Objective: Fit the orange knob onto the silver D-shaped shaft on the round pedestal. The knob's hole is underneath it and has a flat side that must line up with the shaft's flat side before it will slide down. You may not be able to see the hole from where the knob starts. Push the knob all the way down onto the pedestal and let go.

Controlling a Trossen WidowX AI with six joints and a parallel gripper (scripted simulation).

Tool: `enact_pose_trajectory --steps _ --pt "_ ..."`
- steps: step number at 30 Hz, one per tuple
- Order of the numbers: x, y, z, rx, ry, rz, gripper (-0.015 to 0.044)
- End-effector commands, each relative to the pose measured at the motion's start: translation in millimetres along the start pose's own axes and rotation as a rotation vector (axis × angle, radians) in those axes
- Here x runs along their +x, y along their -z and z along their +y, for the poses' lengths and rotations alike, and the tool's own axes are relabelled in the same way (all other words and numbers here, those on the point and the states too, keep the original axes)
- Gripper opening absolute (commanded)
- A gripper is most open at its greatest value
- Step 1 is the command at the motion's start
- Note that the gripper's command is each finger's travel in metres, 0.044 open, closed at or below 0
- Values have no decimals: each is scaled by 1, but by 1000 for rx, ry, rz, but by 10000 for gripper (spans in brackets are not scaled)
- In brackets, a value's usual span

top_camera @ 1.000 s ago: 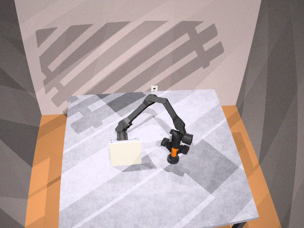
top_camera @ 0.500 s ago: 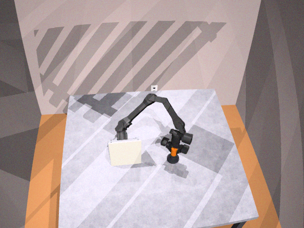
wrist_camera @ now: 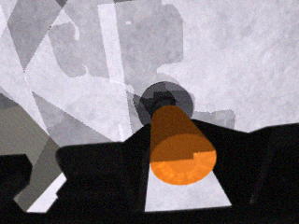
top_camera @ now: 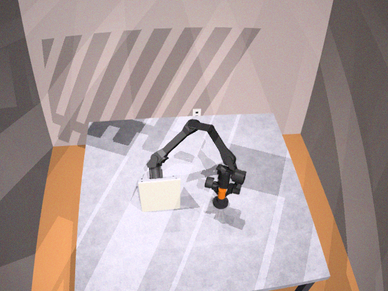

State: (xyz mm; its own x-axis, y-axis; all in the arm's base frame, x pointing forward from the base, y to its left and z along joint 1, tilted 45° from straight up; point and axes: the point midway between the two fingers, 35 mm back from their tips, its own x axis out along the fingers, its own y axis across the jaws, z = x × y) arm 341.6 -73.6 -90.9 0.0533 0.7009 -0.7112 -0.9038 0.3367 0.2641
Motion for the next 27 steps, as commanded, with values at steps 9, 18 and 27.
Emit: enact_pose_trajectory --steps 9,18,27 --pt "1 0 -2 -34 2 1 0" --pt "2 0 0 -34 2 1 0" --pt "3 1 0 -34 2 1 0"
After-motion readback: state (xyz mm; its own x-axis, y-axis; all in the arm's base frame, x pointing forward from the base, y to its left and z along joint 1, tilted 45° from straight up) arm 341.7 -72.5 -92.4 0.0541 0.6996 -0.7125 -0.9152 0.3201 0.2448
